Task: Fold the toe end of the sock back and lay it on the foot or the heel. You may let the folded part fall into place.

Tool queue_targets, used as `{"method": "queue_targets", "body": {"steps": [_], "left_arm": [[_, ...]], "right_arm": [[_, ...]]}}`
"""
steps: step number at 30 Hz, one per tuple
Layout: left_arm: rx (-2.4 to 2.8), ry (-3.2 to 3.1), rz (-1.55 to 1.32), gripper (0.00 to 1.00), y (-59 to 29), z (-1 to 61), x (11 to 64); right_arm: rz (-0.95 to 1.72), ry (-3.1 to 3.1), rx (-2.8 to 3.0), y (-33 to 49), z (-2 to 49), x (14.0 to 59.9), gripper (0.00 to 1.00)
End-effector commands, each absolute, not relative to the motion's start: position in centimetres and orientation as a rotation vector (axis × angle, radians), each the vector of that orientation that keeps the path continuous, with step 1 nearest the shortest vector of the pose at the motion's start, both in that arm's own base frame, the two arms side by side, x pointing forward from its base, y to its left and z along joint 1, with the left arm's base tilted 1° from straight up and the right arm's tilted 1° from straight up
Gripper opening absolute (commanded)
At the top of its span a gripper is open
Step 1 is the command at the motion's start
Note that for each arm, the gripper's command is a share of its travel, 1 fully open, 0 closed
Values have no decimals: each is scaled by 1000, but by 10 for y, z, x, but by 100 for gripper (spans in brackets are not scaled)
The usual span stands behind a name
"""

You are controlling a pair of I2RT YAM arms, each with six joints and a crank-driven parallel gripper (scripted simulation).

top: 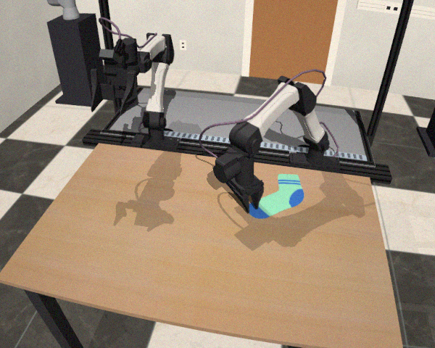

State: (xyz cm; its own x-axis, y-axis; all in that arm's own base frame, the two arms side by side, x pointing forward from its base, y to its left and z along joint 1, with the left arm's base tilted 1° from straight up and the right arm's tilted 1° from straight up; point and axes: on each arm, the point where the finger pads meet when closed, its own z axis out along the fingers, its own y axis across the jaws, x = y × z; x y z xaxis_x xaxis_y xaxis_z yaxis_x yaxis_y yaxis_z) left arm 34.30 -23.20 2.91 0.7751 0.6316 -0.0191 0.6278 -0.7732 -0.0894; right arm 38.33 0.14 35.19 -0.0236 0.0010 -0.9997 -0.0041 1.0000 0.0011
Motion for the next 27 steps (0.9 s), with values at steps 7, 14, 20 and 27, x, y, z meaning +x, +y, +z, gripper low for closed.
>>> {"method": "queue_targets", "body": {"steps": [7,14,20,27], "left_arm": [[-2875,-1024,89,34,-233,8,341],[-2879,-1032,85,34,-233,8,344],[-2869,-1027,96,34,-232,-4,340],[-2857,-1040,99,32,-227,-4,345]], "right_arm": [[0,1566,0,0,362,383,100],[0,1566,0,0,362,383,100],[0,1566,0,0,362,383,100],[0,1566,0,0,362,383,100]]}}
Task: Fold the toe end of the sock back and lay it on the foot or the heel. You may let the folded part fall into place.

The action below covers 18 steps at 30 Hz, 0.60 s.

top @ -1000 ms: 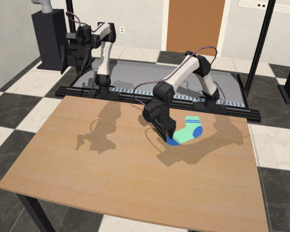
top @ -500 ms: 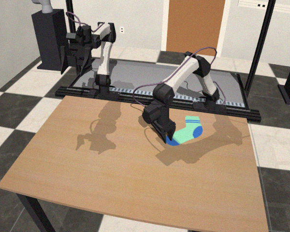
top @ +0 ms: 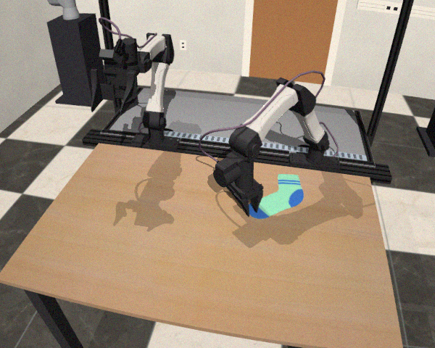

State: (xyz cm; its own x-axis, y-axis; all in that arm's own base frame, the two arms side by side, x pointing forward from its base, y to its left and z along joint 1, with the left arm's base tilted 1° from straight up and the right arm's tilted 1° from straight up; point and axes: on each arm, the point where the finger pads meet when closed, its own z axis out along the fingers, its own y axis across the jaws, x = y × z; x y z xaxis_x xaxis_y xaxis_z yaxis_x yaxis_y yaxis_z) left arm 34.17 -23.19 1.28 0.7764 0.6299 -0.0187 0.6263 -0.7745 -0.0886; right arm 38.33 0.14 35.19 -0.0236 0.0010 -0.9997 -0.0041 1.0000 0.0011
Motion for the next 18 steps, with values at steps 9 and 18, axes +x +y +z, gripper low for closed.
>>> {"method": "queue_targets", "body": {"steps": [9,18], "left_arm": [[-2826,-1033,125,27,-223,-2,340],[-2757,-1011,158,21,-213,-6,332]], "right_arm": [[0,1566,0,0,362,383,100],[0,1566,0,0,362,383,100]]}}
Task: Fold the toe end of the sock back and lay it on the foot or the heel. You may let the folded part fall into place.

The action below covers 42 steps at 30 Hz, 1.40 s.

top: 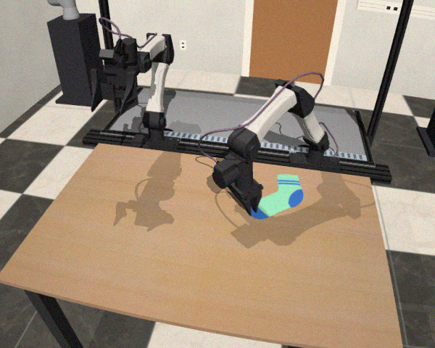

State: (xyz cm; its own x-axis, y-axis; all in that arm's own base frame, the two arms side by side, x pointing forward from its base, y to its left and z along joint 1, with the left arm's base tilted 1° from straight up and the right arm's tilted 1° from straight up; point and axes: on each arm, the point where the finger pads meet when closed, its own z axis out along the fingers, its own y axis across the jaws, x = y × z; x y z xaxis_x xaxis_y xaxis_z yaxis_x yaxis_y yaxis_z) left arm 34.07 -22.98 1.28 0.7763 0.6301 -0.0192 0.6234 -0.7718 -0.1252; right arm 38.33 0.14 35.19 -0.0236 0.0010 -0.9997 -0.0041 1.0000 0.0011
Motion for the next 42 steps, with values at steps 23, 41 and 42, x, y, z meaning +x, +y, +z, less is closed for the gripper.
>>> {"method": "queue_targets", "body": {"steps": [23,41,42], "left_arm": [[-2701,-983,229,7,-209,-21,320],[-2693,-986,259,2,-206,-25,316],[-2661,-974,279,2,-200,-20,310]], "right_arm": [[0,1566,0,0,362,383,100],[0,1566,0,0,362,383,100],[0,1566,0,0,362,383,100]]}}
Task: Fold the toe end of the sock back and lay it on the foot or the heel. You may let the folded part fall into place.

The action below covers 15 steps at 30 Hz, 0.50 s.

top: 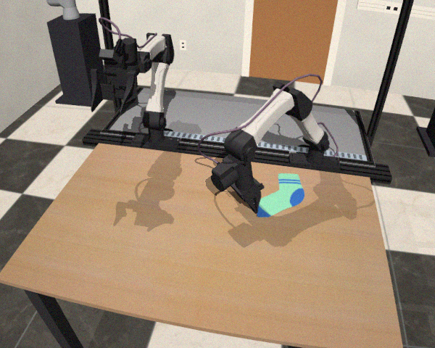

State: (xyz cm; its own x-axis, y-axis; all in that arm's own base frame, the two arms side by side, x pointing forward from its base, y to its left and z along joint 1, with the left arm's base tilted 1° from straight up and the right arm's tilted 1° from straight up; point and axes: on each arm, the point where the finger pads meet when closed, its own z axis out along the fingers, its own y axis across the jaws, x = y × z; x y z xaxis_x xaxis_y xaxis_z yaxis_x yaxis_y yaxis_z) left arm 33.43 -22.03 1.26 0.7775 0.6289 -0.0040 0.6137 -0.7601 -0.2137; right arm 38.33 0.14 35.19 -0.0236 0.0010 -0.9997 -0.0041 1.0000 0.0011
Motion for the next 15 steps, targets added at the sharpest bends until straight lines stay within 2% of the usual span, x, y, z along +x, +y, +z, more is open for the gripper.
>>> {"method": "queue_targets", "body": {"steps": [1,15], "left_arm": [[-2660,-973,279,2,-200,-18,310],[-2713,-986,233,2,-219,12,326]], "right_arm": [[0,1566,0,0,362,383,100],[0,1566,0,0,362,383,100]]}}
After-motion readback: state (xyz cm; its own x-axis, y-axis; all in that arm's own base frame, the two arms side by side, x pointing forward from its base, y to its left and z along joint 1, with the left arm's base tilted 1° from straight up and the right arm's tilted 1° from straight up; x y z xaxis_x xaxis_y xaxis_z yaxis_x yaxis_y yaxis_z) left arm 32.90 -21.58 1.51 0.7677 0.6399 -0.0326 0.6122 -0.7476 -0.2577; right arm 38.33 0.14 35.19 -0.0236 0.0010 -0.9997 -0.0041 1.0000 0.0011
